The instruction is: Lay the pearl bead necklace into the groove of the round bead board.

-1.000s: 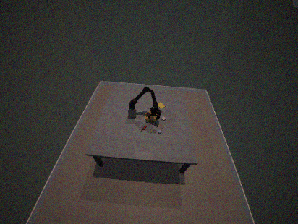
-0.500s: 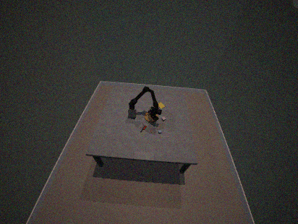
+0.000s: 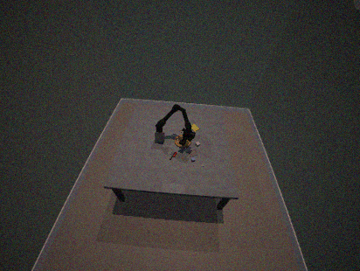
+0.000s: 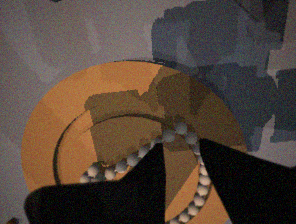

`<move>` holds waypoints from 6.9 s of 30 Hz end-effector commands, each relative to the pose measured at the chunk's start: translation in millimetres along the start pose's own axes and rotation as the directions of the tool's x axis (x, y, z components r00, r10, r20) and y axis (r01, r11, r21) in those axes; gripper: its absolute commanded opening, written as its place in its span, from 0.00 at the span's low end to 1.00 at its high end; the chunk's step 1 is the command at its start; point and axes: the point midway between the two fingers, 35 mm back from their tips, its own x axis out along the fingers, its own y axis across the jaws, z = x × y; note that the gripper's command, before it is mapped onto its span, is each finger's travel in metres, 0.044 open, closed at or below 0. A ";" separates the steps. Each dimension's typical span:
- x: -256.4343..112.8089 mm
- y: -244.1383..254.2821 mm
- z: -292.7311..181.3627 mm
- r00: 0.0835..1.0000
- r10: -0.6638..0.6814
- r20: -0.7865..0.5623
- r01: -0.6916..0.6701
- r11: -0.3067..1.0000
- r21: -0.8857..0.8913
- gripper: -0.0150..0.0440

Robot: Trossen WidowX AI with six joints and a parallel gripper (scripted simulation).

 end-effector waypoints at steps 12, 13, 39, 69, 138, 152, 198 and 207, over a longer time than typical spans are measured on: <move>-18.0 7.1 -0.1 1.000 -0.011 0.015 -0.008 0.426 0.905 0.46; -18.0 7.1 -0.1 1.000 -0.011 0.015 -0.008 0.426 0.905 0.46; 5.3 7.2 1.7 1.000 -0.012 0.019 -0.012 0.431 0.902 0.46; 20.1 8.2 1.1 1.000 -0.013 0.019 -0.011 0.436 0.900 0.25; 13.9 6.0 12.3 1.000 -0.010 0.015 -0.009 0.426 0.905 1.00; 13.9 6.0 12.3 1.000 -0.010 0.015 -0.009 0.426 0.905 1.00; 22.3 14.9 6.5 1.000 -0.009 0.014 -0.003 0.707 0.707 0.46; 20.0 16.2 7.4 1.000 -0.012 0.019 -0.004 0.715 0.699 0.25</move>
